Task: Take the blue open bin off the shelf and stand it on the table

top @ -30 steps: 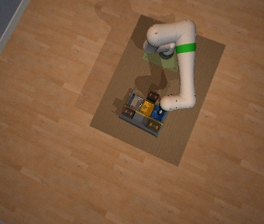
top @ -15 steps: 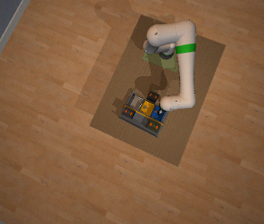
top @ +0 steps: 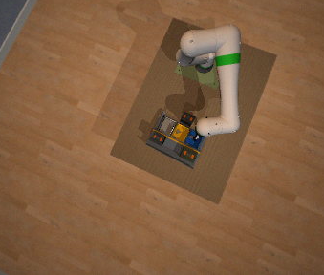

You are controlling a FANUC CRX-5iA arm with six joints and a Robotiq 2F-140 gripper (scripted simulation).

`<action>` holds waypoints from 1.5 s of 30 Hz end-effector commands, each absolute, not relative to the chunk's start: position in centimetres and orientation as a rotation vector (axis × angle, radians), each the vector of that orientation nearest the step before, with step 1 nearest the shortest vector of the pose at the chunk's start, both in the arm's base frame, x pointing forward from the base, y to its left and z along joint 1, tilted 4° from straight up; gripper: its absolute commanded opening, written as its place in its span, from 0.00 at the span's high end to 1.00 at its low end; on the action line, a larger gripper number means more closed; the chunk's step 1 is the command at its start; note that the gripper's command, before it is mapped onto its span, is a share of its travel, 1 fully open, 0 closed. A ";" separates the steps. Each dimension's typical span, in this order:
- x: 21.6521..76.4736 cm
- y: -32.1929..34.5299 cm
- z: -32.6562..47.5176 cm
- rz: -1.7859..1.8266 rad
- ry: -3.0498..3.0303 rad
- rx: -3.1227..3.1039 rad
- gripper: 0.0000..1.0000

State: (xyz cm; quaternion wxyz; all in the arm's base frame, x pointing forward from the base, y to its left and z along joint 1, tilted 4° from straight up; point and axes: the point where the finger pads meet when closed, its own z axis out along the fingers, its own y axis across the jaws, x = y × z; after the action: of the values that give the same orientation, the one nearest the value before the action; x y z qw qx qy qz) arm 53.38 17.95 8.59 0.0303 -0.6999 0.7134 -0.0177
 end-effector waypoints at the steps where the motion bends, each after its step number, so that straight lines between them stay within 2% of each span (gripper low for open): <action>1: 53.4 18.0 8.6 -0.055 2.199 -2.157 0.43; 2: 53.4 18.0 8.6 -0.055 2.199 -2.157 0.43; 3: 53.4 18.0 8.6 -0.055 2.199 -2.157 1.00; 45: 53.4 18.0 8.6 -0.055 2.199 -2.157 1.00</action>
State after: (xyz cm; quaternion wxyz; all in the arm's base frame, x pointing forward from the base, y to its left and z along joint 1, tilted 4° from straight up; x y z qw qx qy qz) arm 53.38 17.95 8.60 0.0304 -0.6999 0.7134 -0.0178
